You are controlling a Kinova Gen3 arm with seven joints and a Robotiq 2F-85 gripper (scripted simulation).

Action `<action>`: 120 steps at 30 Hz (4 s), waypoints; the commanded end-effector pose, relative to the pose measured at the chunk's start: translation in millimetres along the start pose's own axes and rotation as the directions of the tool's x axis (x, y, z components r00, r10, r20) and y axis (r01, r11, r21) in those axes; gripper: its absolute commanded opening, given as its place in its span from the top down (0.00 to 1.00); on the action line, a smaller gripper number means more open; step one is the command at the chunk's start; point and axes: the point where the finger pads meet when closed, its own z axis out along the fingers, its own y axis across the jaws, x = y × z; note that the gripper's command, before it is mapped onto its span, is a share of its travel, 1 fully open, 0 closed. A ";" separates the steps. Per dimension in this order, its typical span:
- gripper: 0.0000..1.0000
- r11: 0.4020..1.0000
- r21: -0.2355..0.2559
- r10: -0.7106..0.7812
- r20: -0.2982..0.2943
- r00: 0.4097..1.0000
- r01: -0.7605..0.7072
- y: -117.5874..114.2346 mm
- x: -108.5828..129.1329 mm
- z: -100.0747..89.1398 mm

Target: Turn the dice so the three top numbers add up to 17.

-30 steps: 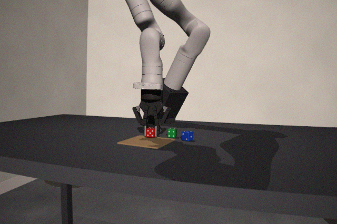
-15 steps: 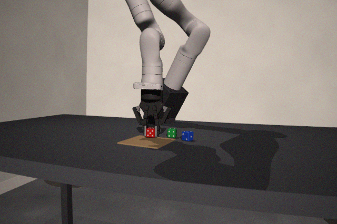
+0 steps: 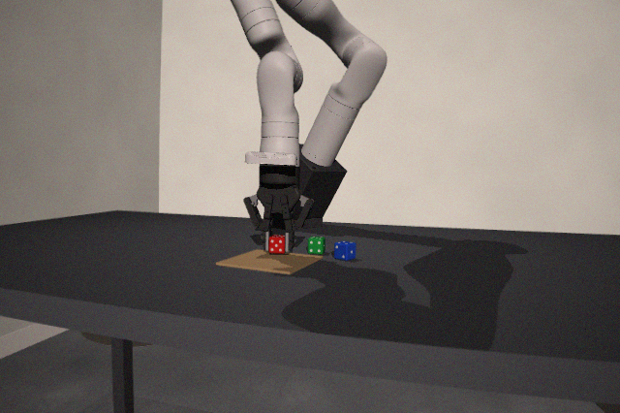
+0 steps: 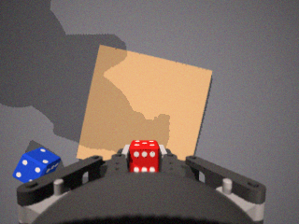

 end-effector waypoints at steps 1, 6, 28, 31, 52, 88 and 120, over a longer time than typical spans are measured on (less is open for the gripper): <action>0.74 1.000 -0.001 0.000 -0.001 1.000 0.000 0.2 0.3 -0.1; 0.74 1.000 -0.001 0.000 -0.001 1.000 0.000 0.2 0.3 1.0; 0.74 1.000 -0.001 0.000 -0.001 1.000 0.000 0.2 0.3 3.6; 0.74 1.000 -0.001 0.000 -0.001 1.000 0.000 0.2 0.3 3.6; 0.74 1.000 -0.001 0.000 -0.001 1.000 0.000 0.2 0.3 3.6; 0.54 1.000 -0.001 0.000 -0.001 1.000 0.000 0.2 0.3 -0.4; 0.54 1.000 -0.001 0.000 -0.001 1.000 0.000 0.2 0.2 -80.8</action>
